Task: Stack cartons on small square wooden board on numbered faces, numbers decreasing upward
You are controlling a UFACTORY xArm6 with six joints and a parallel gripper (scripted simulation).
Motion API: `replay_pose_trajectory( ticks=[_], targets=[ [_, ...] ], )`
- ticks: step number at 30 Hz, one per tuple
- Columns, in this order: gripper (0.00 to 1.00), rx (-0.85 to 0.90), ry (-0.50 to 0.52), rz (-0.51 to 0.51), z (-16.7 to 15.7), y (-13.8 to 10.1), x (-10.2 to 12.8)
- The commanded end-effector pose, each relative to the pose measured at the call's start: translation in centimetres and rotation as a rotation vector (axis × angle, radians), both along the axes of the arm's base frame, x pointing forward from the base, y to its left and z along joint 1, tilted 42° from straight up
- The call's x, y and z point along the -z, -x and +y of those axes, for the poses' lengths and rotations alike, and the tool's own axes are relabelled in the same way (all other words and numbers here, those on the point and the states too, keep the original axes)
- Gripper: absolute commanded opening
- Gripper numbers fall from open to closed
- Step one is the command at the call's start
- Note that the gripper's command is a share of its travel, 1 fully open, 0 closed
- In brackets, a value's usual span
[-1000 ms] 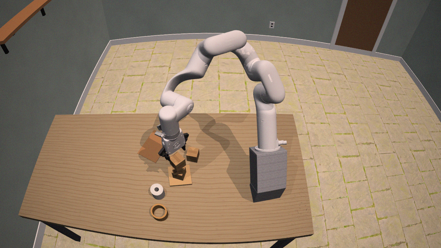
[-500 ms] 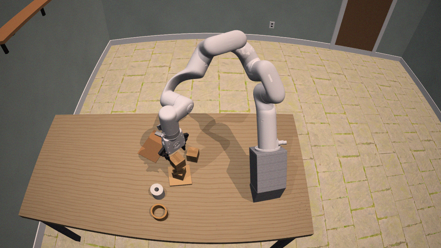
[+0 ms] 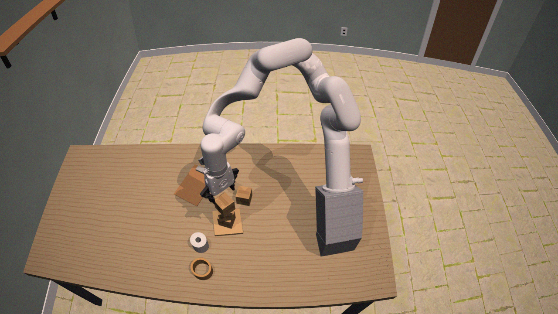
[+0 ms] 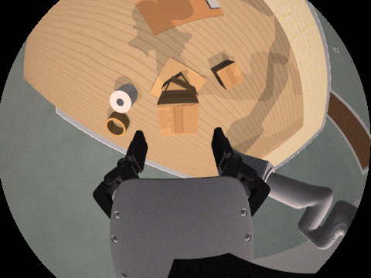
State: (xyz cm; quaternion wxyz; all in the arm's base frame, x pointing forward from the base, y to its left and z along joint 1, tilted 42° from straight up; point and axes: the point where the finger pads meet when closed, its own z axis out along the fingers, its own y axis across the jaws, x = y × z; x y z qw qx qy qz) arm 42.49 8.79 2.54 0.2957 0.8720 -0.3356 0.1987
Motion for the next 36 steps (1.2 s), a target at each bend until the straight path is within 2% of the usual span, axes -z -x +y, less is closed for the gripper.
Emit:
replay_pose_trajectory(
  ticks=[1, 30, 33, 36],
  targets=[
    [1.0, -0.001, -0.002, -0.003, 0.1, -0.1, -0.1],
    [1.0, -0.002, -0.002, -0.002, 0.1, -0.1, -0.1],
    [1.0, -0.038, 0.005, 0.029, -0.5, 0.2, -1.0],
    [1.0, -0.144, 0.027, 0.12, -2.4, 1.4, -3.4]
  ],
)
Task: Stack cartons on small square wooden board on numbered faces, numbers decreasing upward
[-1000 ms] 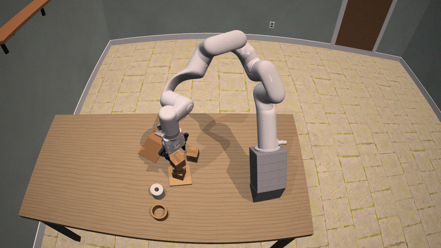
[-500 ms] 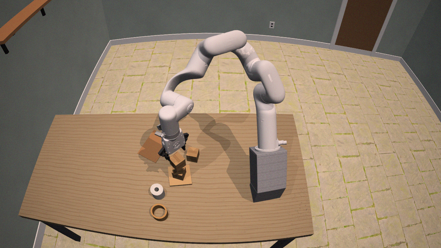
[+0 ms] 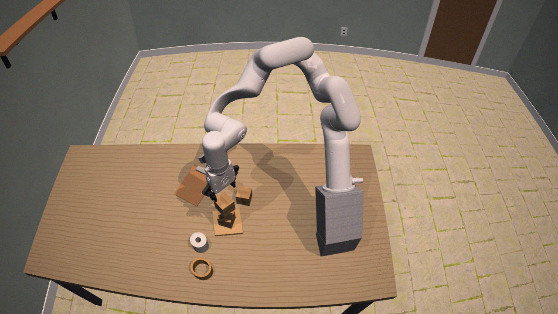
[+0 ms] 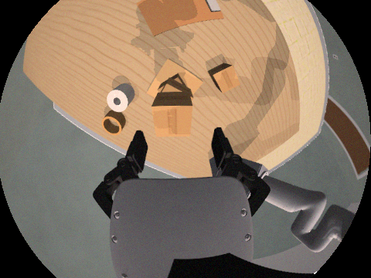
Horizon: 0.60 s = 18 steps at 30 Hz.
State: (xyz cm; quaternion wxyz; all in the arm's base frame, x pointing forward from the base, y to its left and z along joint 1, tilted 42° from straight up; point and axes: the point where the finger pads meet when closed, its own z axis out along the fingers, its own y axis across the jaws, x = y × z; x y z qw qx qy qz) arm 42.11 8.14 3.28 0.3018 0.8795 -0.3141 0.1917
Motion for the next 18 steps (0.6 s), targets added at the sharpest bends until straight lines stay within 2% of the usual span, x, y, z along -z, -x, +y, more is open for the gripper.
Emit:
replay_pose_trajectory(
  ticks=[1, 4, 6, 7, 10, 18],
  targets=[
    [1.0, -0.154, 0.026, 0.128, -2.6, 1.6, -3.6],
    [1.0, -0.279, 0.054, 0.237, -5.3, 3.7, -6.2],
    [1.0, -0.279, 0.054, 0.237, -5.3, 3.7, -6.2],
    [1.0, -0.34, 0.066, 0.29, -6.0, 4.4, -6.9],
    [1.0, -0.423, 0.084, 0.362, -7.5, 5.8, -8.0],
    [1.0, -0.439, 0.088, 0.377, -7.8, 6.0, -8.2]
  ],
)
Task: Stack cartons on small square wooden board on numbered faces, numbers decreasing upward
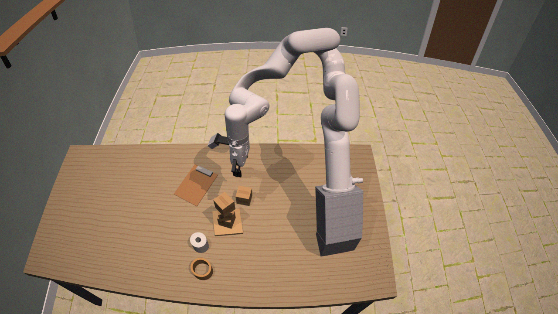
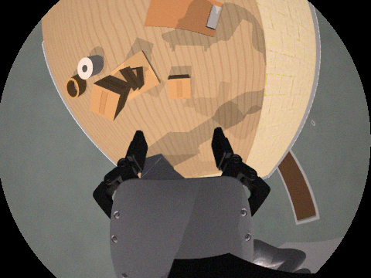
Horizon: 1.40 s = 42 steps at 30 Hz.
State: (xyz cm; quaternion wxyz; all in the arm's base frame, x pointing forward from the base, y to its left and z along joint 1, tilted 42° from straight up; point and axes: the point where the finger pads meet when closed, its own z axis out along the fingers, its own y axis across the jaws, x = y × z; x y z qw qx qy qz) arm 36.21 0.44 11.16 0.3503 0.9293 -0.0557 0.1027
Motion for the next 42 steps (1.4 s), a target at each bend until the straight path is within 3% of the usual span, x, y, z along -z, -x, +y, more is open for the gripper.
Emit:
replay_pose_trajectory(
  ticks=[1, 42],
  targets=[
    [1.0, -0.017, -0.013, 0.014, -0.07, 0.15, -0.36],
    [1.0, -0.017, -0.012, 0.013, -0.38, 0.04, -0.06]
  ],
)
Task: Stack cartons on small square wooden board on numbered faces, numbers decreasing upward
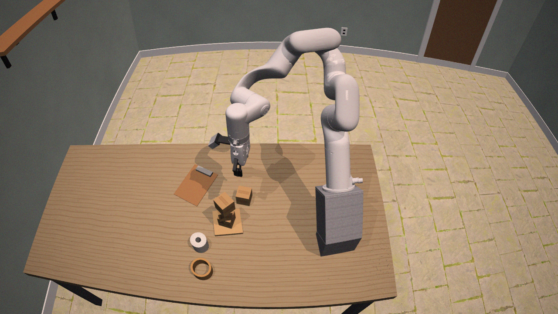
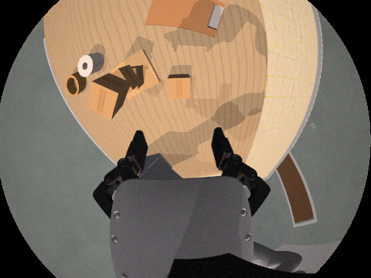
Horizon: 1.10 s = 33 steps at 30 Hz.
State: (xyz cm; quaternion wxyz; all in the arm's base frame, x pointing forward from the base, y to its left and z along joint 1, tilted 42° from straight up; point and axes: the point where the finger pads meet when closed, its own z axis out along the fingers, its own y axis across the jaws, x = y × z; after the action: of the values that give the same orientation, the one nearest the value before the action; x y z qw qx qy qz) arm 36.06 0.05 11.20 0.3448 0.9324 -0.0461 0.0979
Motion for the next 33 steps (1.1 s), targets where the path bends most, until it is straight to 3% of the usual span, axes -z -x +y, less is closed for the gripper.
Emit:
replay_pose_trajectory(
  ticks=[1, 33],
  targets=[
    [1.0, -0.001, -0.001, -0.003, 0.0, -0.1, 0.0],
    [1.0, -0.001, 0.0, -0.004, -1.3, -0.5, 1.3]
  ],
)
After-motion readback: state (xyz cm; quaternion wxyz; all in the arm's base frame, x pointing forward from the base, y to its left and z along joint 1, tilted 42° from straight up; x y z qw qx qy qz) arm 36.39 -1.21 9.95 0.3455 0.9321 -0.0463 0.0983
